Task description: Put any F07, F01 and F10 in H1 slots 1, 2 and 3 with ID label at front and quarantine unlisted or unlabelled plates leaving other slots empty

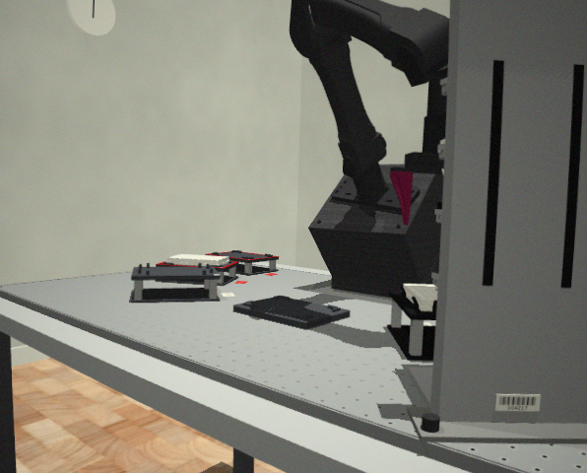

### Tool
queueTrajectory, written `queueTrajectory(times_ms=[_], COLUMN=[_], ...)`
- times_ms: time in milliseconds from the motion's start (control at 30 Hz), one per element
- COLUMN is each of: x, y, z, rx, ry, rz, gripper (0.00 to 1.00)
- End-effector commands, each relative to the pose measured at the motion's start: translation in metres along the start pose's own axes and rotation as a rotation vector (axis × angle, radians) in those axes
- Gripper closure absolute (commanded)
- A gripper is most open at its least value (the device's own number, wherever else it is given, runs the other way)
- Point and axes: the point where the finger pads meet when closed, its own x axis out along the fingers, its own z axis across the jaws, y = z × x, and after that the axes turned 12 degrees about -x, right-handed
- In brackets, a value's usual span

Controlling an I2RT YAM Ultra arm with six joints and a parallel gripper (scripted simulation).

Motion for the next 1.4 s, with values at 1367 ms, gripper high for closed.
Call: queueTrajectory(times_ms=[1367], x=[0.033], y=[-0.012], z=[0.003], rx=[0.003], ry=[-0.012], rz=[-0.044], gripper=[0.0])
